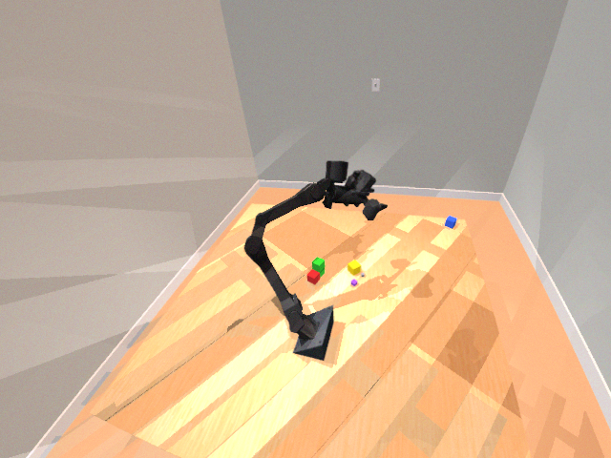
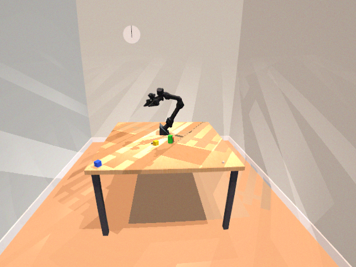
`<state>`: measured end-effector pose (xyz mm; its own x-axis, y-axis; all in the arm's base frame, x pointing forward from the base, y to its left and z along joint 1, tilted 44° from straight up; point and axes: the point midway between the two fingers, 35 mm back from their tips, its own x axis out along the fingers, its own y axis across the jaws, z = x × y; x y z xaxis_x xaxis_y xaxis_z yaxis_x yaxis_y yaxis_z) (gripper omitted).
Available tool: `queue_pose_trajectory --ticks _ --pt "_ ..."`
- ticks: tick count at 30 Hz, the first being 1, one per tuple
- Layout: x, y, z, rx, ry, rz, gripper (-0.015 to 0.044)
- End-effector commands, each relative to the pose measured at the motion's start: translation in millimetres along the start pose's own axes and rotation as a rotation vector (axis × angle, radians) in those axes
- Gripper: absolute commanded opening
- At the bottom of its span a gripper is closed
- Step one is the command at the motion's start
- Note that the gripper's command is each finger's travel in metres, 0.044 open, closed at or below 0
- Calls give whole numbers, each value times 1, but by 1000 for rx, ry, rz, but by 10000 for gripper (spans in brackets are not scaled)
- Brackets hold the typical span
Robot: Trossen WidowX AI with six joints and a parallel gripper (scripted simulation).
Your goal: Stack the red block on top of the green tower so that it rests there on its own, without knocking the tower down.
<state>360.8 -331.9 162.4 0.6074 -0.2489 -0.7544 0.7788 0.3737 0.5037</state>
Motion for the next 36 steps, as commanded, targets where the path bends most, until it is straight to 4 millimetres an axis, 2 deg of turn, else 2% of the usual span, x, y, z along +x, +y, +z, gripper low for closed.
queue_pose_trajectory --ticks 1,6,11,14,17,20,26,29,36 --pt "1 19 -70 -137 224 24 440" --pt "-11 35 -161 -317 525 71 440" --pt "-40 39 -244 -479 830 138 440" --pt "-65 38 -288 -557 1008 187 440" --pt "-91 43 -319 -606 1140 229 440" --pt "-104 45 -334 -626 1204 249 440" --pt "-107 43 -333 -626 1204 248 440" --pt "-104 42 -339 -626 1204 248 440" --pt "-93 35 -378 -626 1204 250 440"
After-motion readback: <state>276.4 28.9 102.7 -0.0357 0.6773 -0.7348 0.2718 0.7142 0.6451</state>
